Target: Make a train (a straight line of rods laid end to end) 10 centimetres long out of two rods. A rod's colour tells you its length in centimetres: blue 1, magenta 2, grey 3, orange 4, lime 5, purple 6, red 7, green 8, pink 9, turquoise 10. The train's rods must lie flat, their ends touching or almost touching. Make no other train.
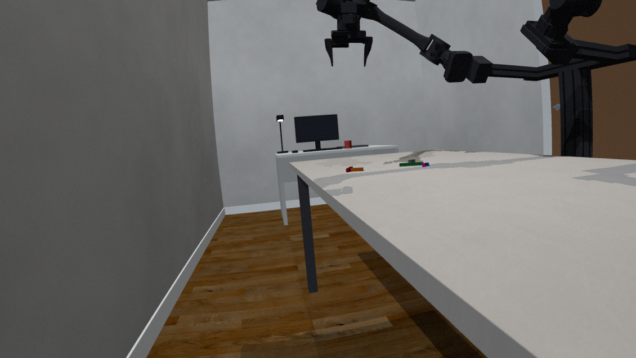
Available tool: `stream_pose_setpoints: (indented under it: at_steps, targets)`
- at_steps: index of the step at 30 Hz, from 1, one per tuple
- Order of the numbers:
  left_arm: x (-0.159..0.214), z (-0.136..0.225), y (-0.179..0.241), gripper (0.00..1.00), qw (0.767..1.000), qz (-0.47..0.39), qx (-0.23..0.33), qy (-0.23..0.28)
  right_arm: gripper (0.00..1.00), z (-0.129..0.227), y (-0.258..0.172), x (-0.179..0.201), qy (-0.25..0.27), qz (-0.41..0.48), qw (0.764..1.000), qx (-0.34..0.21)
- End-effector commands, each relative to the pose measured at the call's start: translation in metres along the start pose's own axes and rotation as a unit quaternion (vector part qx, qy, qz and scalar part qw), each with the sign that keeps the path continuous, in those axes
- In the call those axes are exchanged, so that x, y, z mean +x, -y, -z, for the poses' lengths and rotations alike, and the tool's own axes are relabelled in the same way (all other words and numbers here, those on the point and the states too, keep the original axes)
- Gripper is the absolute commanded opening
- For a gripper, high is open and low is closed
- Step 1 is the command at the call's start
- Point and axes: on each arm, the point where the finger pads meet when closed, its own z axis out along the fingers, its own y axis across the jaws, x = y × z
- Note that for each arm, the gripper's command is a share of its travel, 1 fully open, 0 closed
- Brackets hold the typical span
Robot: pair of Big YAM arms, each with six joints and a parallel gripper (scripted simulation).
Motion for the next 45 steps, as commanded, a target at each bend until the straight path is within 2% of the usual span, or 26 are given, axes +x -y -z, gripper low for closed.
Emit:
stream_pose_setpoints:
  at_steps: [1, 18, 21, 32, 34, 39, 45]
  targets:
    - [-0.008, 0.012, -0.001, 1.00, 1.000, -0.007, -0.009, -0.003, 1.00, 0.009, 0.006, -0.004, 0.007, -0.004, 1.000, 0.008]
    - [-0.008, 0.012, -0.001, 1.00, 1.000, -0.007, -0.009, -0.003, 1.00, 0.009, 0.006, -0.004, 0.007, -0.004, 1.000, 0.008]
    - [-0.026, -0.005, -0.005, 1.00, 1.000, -0.008, -0.010, -0.004, 1.00, 0.004, 0.006, 0.010, 0.011, -0.007, 1.000, 0.009]
    - [-0.130, -0.137, -0.001, 1.00, 0.997, -0.072, 0.020, 0.001, 1.00, -0.027, -0.031, 0.050, 0.048, -0.039, 0.998, 0.015]
    - [-0.130, -0.137, -0.001, 1.00, 0.997, -0.072, 0.020, 0.001, 1.00, -0.027, -0.031, 0.050, 0.048, -0.039, 0.998, 0.015]
    - [-0.201, -0.218, 0.034, 1.00, 0.992, -0.119, 0.037, 0.004, 1.00, -0.042, -0.051, 0.070, 0.066, -0.054, 0.996, 0.018]
    - [-0.255, -0.287, 0.086, 1.00, 0.986, -0.159, 0.057, 0.007, 1.00, -0.061, -0.077, 0.095, 0.089, -0.073, 0.993, 0.023]
